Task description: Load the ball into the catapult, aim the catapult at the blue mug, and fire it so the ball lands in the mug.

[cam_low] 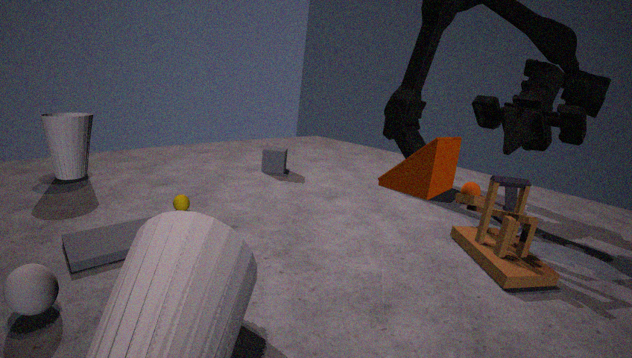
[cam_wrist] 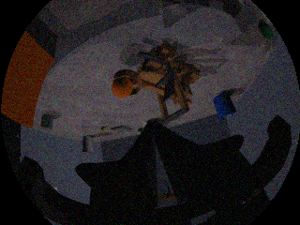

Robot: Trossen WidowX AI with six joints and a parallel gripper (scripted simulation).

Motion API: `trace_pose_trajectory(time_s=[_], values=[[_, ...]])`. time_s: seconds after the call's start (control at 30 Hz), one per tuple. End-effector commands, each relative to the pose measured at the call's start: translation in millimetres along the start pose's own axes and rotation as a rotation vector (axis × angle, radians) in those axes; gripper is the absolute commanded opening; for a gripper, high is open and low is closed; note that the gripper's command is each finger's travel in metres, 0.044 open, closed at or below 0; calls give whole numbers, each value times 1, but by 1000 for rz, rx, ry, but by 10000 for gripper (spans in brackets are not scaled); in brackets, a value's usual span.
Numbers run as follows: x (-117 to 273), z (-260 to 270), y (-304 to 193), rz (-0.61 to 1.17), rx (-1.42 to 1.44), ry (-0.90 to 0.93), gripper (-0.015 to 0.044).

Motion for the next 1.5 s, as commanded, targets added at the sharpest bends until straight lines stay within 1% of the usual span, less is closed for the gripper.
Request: trace_pose_trajectory(time_s=[0.0, 1.47], values=[[-3, 2, 3, 10, 15, 3, 0], [-53, 5, 57, 10, 15, 3, 0]])
Point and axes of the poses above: the point midway between the two fingers, 35 mm back from their tips, its own x axis back along the fingers, its own z axis across the jaws, y = z × x, the point moved 9 cm from there along x, back along the fingers, and after that the axes turned 6 degrees about -x, right-handed, at the moved point
